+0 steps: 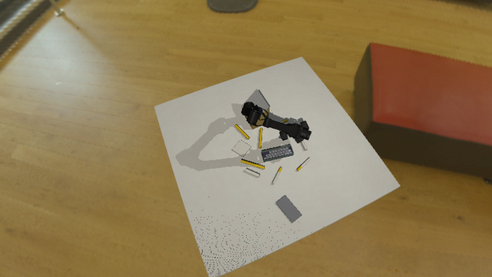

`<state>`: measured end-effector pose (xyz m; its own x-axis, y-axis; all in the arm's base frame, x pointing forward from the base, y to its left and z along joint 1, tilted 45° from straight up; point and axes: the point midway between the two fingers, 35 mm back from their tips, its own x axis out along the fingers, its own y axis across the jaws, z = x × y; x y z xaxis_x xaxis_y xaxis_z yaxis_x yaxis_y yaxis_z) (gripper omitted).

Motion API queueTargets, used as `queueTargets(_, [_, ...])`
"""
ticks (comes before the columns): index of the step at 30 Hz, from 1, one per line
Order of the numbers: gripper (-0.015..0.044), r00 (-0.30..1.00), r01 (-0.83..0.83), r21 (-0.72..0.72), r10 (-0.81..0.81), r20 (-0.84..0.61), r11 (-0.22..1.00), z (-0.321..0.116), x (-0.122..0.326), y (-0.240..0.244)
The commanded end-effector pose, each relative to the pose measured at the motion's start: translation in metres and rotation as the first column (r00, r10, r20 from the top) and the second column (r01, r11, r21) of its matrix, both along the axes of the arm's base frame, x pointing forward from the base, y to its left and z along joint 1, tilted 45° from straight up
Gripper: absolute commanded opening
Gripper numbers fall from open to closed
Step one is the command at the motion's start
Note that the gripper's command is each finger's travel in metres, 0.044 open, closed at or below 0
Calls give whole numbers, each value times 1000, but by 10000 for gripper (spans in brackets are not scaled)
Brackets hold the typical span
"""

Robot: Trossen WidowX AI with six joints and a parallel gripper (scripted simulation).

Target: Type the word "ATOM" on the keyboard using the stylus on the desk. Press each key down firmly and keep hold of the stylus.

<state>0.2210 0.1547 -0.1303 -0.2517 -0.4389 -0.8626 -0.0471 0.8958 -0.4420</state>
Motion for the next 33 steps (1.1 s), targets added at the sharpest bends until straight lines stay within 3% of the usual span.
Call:
queueTargets(1, [0, 995, -95, 104, 94, 15, 990, 9, 6, 0])
queueTargets(18, [0, 873, -487, 332, 440, 210, 808, 40, 27, -6])
queueTargets(33, [0, 587, -808, 278, 673, 450, 520, 73, 39, -17])
